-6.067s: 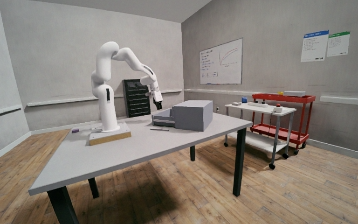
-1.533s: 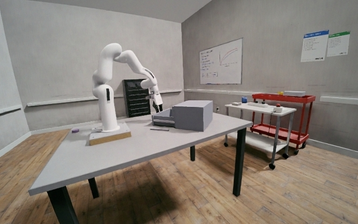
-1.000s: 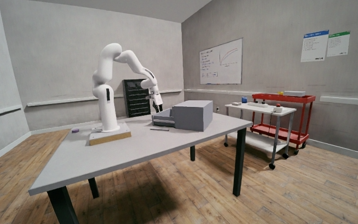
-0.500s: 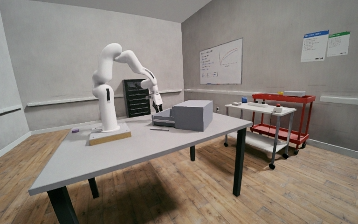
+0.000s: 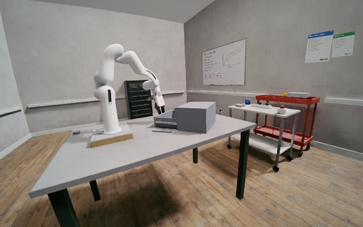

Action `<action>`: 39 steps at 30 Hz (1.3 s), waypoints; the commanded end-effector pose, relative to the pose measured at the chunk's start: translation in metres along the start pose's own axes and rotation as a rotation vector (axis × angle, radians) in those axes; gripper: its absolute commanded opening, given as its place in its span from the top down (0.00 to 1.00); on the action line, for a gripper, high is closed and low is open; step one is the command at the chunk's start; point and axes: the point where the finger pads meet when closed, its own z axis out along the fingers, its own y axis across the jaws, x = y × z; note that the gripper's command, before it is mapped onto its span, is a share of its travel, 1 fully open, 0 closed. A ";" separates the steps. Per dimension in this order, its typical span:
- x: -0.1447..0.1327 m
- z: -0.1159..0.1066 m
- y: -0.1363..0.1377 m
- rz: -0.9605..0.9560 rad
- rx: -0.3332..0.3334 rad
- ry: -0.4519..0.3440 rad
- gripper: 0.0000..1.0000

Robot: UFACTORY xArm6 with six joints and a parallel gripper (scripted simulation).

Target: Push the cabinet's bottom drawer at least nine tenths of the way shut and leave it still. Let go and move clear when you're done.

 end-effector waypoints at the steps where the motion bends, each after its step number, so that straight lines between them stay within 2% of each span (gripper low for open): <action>1: 0.000 -0.001 0.001 0.001 -0.004 -0.001 0.40; 13: 0.001 0.006 0.001 0.001 -0.004 -0.001 0.40; 39: 0.008 0.038 0.000 0.001 -0.004 -0.001 0.40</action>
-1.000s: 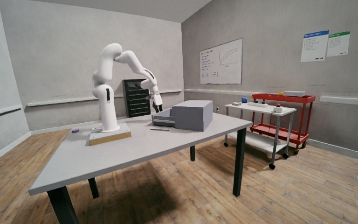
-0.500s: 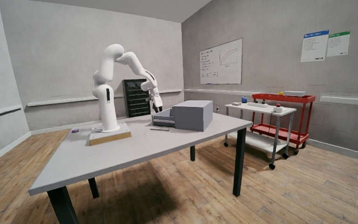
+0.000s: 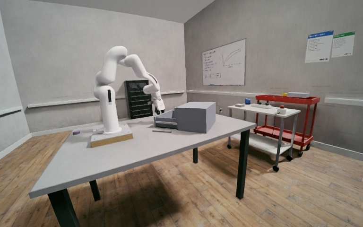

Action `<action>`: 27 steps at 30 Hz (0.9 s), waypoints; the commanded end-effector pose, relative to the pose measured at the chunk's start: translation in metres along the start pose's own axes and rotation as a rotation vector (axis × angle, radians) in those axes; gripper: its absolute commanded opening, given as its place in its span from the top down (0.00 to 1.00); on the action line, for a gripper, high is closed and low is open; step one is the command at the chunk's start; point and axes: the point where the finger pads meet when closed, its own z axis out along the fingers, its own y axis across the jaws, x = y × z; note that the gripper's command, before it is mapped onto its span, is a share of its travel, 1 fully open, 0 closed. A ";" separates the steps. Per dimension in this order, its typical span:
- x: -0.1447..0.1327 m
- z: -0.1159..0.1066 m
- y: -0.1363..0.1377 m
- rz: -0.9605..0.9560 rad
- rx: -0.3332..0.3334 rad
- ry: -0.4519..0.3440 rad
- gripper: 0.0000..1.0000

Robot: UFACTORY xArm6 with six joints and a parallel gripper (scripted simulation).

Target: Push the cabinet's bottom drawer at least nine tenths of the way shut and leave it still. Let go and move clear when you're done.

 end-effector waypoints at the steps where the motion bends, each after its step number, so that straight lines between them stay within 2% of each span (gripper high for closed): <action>1: 0.000 0.002 0.002 0.001 -0.004 -0.001 0.40; 27: 0.002 0.010 0.001 0.001 -0.004 -0.001 0.40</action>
